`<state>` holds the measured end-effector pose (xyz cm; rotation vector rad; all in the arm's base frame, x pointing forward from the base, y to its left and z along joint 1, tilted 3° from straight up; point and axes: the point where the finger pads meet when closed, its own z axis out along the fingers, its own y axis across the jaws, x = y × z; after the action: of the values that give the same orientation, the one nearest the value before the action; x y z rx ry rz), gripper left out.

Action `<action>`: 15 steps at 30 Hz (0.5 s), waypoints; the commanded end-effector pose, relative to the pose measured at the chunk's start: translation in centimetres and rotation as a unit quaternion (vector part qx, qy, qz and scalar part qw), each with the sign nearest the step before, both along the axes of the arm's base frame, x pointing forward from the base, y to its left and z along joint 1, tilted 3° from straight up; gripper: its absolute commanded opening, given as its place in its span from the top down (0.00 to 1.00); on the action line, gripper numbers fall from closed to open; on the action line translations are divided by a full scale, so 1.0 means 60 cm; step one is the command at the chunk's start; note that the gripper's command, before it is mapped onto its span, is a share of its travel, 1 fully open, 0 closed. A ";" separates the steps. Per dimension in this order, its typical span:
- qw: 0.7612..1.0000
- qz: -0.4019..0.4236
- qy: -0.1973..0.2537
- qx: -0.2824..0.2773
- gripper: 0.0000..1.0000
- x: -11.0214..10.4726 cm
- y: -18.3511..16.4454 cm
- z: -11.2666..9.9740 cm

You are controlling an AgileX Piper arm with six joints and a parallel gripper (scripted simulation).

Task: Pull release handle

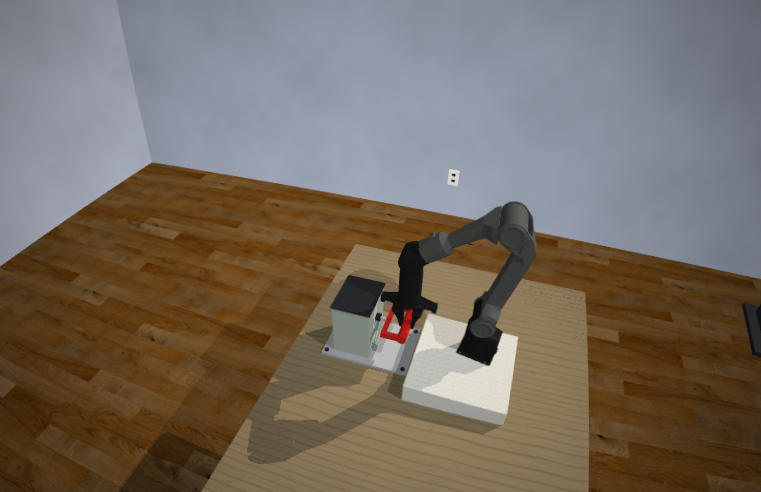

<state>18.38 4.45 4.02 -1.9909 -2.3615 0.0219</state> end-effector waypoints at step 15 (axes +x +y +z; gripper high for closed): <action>1.000 0.001 0.000 0.000 1.00 -0.012 -0.001 0.000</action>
<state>18.32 4.44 4.04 -1.9963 -2.3687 0.0054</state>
